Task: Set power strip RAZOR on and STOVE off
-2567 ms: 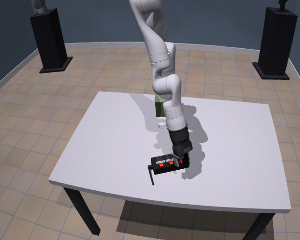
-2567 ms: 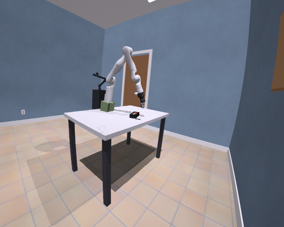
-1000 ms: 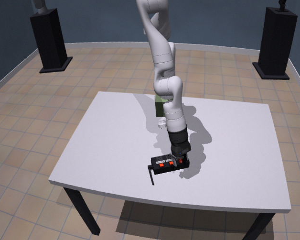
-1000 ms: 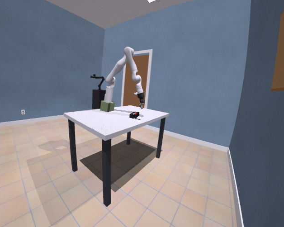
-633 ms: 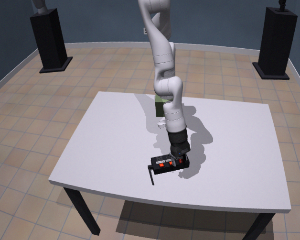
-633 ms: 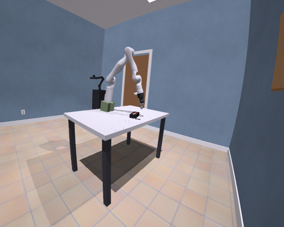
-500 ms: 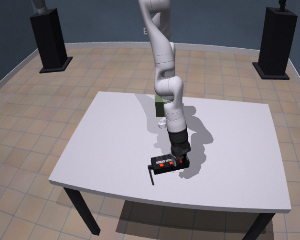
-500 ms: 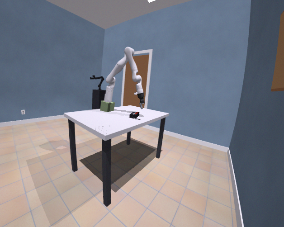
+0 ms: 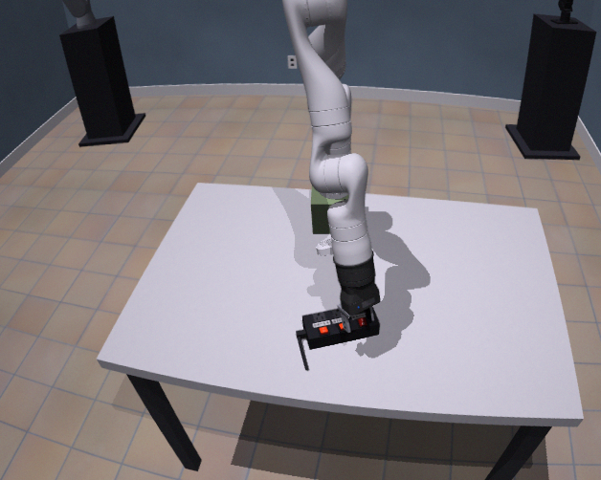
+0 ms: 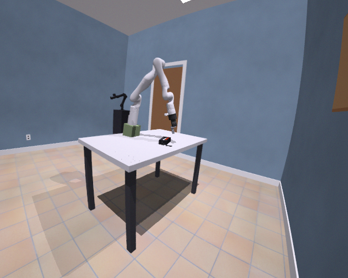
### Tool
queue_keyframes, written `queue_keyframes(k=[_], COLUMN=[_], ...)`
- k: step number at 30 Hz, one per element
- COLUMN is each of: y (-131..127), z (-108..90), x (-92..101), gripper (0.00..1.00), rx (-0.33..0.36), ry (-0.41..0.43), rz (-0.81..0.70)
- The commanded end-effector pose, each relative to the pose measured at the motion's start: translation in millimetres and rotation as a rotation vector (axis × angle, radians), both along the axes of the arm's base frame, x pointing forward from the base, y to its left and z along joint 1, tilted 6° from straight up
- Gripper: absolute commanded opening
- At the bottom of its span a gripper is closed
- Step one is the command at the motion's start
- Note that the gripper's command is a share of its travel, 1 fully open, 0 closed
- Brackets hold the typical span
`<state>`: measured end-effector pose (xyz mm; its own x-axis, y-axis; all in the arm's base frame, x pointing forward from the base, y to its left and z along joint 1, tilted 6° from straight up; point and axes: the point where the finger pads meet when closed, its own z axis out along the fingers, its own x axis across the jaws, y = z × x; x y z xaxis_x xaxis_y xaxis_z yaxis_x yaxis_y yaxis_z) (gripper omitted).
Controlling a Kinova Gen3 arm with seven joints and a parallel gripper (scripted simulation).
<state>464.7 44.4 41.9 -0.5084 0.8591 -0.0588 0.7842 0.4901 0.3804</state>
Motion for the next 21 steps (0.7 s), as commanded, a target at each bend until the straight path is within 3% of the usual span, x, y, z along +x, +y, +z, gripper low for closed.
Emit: queue_keyframes(k=[1, 21], y=[3.3, -1.6], z=[1.0, -2.0], x=[0.5, -2.2], gripper=[1.00, 1.00], rx=[0.000, -0.009], ry=[-0.002, 0.020], rz=[0.007, -0.030])
